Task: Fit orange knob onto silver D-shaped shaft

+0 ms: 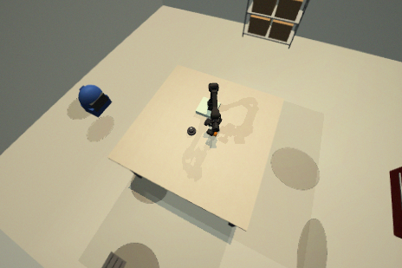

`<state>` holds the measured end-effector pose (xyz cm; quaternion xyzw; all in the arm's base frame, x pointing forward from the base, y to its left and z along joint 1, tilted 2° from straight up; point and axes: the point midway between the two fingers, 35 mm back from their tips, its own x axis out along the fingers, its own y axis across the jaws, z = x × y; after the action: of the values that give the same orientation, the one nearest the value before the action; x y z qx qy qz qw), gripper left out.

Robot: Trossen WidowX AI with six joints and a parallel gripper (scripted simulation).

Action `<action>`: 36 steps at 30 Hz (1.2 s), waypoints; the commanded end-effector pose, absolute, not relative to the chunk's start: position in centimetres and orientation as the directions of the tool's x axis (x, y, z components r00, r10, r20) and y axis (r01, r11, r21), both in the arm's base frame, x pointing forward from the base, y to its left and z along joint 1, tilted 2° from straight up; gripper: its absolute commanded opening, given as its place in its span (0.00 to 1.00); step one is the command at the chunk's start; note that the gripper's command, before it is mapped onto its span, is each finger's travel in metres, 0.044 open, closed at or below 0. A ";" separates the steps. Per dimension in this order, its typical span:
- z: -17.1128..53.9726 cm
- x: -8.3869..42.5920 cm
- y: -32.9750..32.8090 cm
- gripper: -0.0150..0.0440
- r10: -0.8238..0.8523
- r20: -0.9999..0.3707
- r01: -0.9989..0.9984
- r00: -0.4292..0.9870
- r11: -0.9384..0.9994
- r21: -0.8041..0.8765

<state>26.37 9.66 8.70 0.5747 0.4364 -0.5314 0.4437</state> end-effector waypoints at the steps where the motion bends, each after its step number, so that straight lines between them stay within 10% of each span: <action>1: 8.5 26.1 9.3 1.00 0.036 -0.999 0.972 0.024 -0.234 0.014; 36: 2.0 26.2 9.5 1.00 0.036 -0.999 0.972 0.023 -0.234 0.014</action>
<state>26.46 9.52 2.81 0.5708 0.4404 -0.5392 0.4354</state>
